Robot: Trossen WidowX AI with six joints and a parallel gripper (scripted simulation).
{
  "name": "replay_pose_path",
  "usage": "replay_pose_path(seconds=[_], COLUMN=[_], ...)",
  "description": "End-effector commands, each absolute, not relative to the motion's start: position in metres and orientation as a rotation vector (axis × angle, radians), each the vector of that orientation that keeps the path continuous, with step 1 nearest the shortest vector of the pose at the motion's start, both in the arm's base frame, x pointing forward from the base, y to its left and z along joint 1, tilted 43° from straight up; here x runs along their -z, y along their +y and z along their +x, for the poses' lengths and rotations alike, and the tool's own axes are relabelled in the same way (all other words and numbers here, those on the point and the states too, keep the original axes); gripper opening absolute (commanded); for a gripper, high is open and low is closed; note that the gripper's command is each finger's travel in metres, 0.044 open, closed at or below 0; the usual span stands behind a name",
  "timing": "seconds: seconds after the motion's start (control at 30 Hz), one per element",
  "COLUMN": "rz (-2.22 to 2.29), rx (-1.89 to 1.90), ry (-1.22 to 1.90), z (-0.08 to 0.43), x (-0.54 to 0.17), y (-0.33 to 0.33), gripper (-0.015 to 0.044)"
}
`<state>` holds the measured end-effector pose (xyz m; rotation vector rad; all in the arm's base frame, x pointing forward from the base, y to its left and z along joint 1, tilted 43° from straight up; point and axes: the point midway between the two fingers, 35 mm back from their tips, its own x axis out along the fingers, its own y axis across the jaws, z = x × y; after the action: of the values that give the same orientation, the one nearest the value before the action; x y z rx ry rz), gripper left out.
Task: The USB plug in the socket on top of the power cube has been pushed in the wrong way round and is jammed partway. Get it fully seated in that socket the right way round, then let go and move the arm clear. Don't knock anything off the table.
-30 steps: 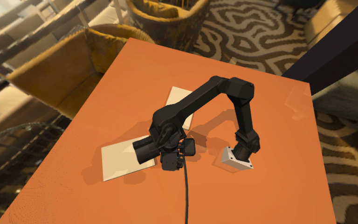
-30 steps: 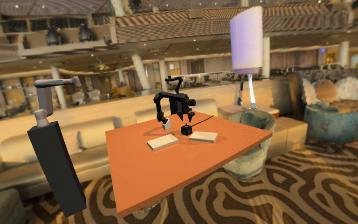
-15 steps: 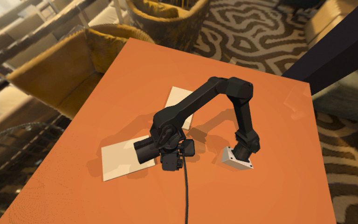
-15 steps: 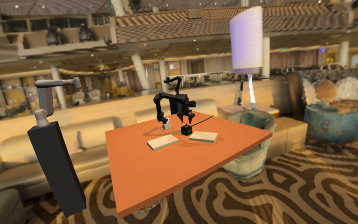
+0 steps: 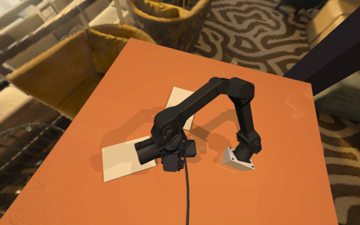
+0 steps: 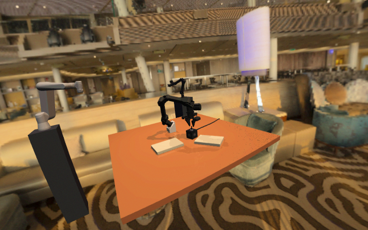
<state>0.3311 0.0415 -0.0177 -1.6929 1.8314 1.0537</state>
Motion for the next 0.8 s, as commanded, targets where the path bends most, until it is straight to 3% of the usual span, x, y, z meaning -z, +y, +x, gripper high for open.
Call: replay_pose_path(seconds=[0.0,0.13,0.77], rz=[-1.692,-1.692,-1.692], rx=[-1.054,-1.054,-1.054], ry=[1.831,1.831,1.832], z=[0.3311,0.3311,0.3311], x=[0.0177,0.0177,0.0175], y=[0.0416,0.0416,0.0417], gripper=[0.0099,0.0000,0.0000])
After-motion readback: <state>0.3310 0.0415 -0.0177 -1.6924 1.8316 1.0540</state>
